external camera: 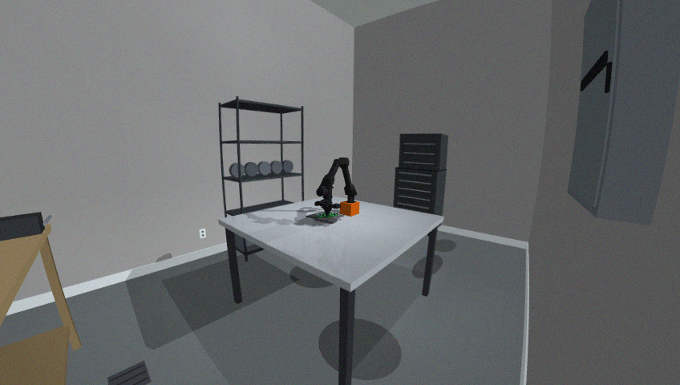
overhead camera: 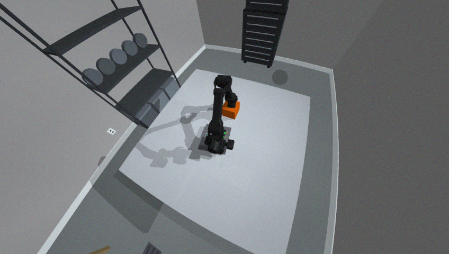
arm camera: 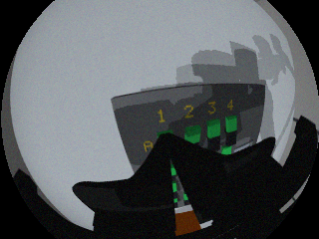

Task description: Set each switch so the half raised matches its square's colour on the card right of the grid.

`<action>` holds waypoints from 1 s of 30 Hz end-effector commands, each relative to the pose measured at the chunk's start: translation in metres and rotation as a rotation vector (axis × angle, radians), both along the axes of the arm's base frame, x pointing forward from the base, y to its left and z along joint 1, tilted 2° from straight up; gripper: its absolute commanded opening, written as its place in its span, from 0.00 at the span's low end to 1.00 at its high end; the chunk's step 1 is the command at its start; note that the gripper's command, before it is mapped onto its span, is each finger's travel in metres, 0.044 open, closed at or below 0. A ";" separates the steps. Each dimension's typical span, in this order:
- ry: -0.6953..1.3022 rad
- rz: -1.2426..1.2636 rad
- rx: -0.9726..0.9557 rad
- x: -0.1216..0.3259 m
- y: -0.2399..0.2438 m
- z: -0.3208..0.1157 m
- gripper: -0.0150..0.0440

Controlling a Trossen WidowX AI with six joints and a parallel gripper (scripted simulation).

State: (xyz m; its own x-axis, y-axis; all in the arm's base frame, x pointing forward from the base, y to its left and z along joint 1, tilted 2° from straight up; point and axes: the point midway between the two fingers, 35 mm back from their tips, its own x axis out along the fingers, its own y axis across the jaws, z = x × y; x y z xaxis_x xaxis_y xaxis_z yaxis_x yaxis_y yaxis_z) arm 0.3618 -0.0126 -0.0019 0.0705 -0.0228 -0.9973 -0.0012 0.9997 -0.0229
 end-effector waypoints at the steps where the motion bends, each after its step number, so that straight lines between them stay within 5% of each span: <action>1: 0.014 -0.003 -0.002 -0.003 0.000 -0.005 0.25; 30: -0.002 -0.001 0.000 -0.001 0.000 0.011 0.25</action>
State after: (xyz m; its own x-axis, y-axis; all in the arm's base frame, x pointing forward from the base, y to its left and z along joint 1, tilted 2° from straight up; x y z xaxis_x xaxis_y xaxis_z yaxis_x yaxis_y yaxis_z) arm 0.3601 -0.0127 -0.0042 0.0618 -0.0226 -0.9978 -0.0012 0.9997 -0.0227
